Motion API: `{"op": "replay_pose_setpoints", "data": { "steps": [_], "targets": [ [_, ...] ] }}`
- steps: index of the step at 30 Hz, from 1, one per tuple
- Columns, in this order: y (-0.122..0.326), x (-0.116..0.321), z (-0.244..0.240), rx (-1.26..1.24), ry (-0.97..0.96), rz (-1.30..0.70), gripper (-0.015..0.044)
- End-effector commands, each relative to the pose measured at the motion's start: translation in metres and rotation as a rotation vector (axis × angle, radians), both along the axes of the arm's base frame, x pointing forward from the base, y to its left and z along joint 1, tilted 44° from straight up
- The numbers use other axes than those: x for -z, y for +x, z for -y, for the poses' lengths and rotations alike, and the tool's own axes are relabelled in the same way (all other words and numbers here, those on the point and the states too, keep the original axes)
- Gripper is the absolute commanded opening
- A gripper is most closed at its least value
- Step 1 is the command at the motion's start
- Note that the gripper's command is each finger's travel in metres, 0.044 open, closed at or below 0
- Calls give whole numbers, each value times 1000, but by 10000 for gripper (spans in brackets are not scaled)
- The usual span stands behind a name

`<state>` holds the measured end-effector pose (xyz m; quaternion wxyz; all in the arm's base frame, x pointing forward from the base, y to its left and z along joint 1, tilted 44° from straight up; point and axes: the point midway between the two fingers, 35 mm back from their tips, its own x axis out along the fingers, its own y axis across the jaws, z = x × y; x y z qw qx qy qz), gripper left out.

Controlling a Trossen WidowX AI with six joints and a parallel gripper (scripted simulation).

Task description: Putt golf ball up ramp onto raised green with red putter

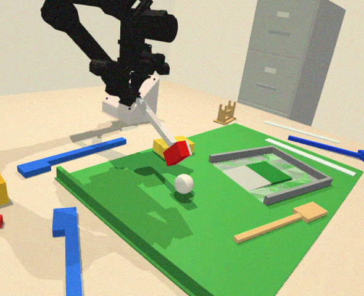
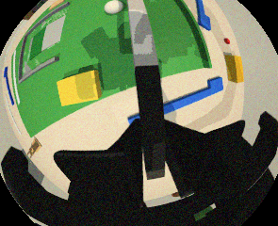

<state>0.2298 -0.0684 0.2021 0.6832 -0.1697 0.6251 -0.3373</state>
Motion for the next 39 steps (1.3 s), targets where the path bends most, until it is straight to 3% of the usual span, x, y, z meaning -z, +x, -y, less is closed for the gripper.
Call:
{"op": "replay_pose_setpoints", "data": {
  "steps": [1, 39],
  "targets": [
    [-8, -8, 8, 51, -21, 46, 0],
    [-9, 40, 54, 51, -24, 49, 0]
  ]
}}
